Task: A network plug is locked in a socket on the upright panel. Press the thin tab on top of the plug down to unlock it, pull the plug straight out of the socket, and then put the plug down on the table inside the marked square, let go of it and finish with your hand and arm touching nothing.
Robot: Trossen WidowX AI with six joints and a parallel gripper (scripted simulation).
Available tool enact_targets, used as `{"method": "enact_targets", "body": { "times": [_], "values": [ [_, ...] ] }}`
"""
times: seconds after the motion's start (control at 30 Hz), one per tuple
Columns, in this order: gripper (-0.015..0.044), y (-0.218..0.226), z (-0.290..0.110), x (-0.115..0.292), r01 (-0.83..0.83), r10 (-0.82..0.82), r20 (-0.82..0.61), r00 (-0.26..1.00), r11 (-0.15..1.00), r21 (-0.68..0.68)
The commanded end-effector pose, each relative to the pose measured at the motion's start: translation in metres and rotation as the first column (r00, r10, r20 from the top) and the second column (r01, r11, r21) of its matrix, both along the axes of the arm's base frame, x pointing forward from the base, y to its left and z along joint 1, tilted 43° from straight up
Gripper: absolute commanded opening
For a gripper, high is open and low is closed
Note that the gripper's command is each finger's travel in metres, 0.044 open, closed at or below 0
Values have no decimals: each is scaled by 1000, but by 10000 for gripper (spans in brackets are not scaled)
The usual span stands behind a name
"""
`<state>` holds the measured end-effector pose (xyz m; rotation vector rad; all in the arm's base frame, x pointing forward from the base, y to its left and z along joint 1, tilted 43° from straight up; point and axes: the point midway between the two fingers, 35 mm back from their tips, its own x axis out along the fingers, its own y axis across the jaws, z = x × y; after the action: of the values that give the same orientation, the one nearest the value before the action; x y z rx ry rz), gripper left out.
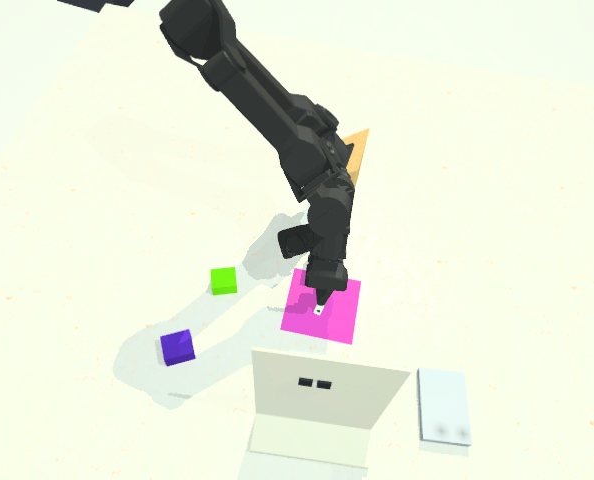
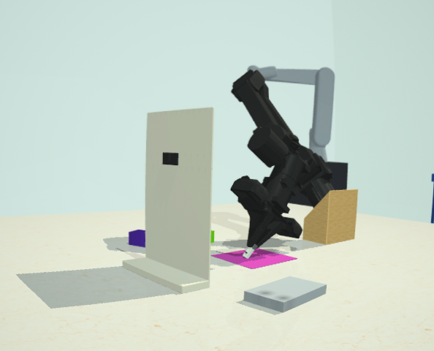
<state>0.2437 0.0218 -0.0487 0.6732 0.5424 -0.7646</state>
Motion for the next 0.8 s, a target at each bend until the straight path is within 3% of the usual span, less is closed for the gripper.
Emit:
{"method": "enact_targets", "body": {
  "times": [0.0,0.17,0.77],
  "values": [
    [26,0,0,0,1,-1,1,1000,1000,0],
    [156,0,0,0,1,-1,1,1000,1000,0],
    [156,7,7,-7,0,0,-4,1000,1000,2]
  ]
}}
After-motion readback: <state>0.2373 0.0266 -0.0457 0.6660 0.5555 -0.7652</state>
